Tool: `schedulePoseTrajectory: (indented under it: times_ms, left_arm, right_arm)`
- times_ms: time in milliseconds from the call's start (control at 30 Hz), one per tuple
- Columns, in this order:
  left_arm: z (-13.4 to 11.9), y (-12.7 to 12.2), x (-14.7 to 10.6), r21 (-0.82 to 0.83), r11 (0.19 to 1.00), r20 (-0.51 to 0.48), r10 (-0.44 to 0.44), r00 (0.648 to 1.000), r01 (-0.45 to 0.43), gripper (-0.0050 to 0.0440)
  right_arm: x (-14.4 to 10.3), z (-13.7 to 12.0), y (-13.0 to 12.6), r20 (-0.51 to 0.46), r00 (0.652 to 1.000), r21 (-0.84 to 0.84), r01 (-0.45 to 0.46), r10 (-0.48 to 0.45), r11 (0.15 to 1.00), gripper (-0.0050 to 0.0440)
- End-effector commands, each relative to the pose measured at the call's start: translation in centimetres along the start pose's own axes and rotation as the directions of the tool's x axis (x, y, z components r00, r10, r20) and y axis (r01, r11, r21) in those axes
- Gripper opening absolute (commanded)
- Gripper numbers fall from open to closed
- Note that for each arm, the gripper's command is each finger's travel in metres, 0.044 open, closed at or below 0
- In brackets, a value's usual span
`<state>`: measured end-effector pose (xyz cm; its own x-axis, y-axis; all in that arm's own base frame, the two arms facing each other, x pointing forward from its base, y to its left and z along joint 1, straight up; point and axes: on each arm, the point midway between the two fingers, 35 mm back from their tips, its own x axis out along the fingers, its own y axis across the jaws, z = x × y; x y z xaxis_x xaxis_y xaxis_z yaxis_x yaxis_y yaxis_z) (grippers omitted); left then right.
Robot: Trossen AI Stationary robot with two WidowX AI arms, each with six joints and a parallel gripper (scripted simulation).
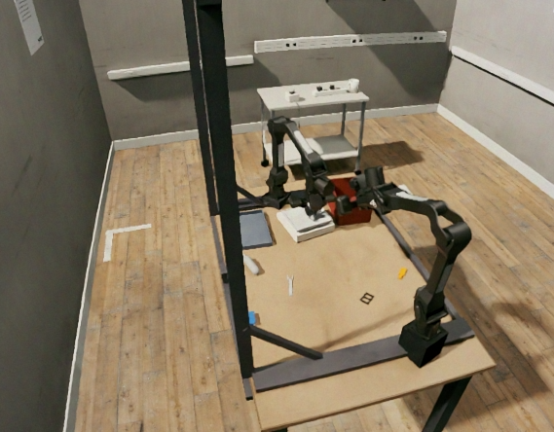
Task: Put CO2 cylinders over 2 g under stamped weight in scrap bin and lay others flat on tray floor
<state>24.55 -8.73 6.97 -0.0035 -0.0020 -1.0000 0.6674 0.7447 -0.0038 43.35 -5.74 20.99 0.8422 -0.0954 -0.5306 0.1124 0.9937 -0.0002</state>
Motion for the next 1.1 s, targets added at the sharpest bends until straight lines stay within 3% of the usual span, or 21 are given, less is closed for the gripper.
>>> schedulePoseTrajectory:
  times_ms: [0, 100, 267, 467, 667, 733, 900, 1067]
  left_arm:
    - [0.7, 0.3, -3.4, -0.001, 1.0, 0.052, 0.022, 0.998, -0.022, -0.0001]
    - [0.6, 0.3, -5.2, -0.001, 1.0, 0.052, 0.022, 0.998, -0.022, -0.0003]
    - [0.7, 0.2, -5.4, 0.002, 1.0, 0.045, 0.018, 0.999, -0.018, -0.0004]
    - [2.2, -2.2, -6.2, 0.042, 0.999, 0.107, 0.024, 0.994, -0.029, -0.0027]
    - [4.2, -8.9, -6.6, 0.101, 0.995, 0.178, 0.009, 0.984, -0.027, -0.005]
    - [4.2, -8.9, -6.6, 0.101, 0.995, 0.178, 0.009, 0.984, -0.027, -0.005]
    - [4.0, -14.3, -4.4, 0.093, 0.996, 0.134, -0.014, 0.991, 0.001, -0.005]
    - [2.8, -19.1, -2.7, 0.066, 0.998, 0.099, -0.021, 0.995, 0.014, -0.005]
  right_arm:
    - [-0.7, 1.1, 0.0, 0.031, 1.0, -0.001, 0.0, 0.0, 1.0, 0.044]
    - [-0.7, 1.1, 0.0, 0.031, 1.0, -0.001, 0.0, 0.0, 1.0, 0.044]
    - [-0.7, 1.1, 0.0, 0.031, 1.0, -0.001, 0.0, 0.0, 1.0, 0.044]
    - [1.1, 2.1, 1.9, 0.036, 0.999, -0.024, -0.036, 0.037, 0.999, 0.044]
    - [6.0, 3.5, 8.7, 0.033, 0.989, -0.09, -0.144, 0.147, 0.985, 0.044]
    - [6.0, 3.5, 8.7, 0.033, 0.989, -0.09, -0.144, 0.147, 0.985, 0.044]
    - [9.1, 3.5, 14.1, 0.027, 0.975, -0.137, -0.217, 0.223, 0.967, 0.044]
    - [10.7, 3.1, 17.4, 0.02, 0.964, -0.162, -0.258, 0.265, 0.952, 0.044]
